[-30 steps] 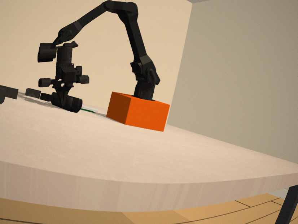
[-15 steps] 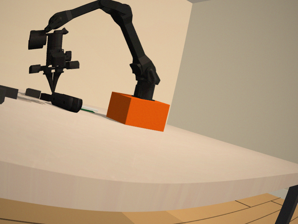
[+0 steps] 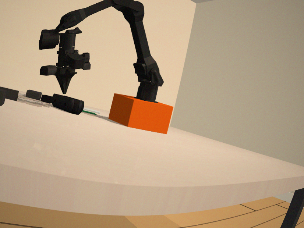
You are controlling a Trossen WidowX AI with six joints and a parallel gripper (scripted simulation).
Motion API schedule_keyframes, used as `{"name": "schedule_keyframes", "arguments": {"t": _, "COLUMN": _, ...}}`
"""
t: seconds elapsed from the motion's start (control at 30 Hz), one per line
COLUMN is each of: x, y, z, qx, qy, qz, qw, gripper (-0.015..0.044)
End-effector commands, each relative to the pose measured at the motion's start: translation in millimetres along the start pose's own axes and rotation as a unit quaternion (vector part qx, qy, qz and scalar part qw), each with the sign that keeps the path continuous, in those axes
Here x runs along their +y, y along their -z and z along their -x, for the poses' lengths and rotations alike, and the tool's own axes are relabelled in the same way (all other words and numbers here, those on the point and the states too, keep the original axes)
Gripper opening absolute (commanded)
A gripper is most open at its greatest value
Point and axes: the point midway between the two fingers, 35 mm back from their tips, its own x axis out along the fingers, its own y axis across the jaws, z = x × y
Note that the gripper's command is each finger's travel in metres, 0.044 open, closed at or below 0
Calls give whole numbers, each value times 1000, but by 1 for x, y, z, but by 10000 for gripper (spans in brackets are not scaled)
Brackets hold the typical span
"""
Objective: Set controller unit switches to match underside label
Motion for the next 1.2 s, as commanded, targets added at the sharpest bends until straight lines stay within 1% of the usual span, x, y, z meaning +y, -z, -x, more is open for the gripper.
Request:
{"name": "schedule_keyframes", "arguments": {"t": 0.0, "x": 9, "y": -4, "z": -2, "qx": 12, "qy": 1, "qz": 36, "qw": 999, "gripper": 0}}
{"name": "schedule_keyframes", "arguments": {"t": 0.2, "x": 8, "y": -4, "z": -5, "qx": 12, "qy": 1, "qz": 36, "qw": 999, "gripper": 0}}
{"name": "schedule_keyframes", "arguments": {"t": 1.17, "x": -6, "y": -4, "z": -49, "qx": 12, "qy": 2, "qz": 36, "qw": 999, "gripper": 0}}
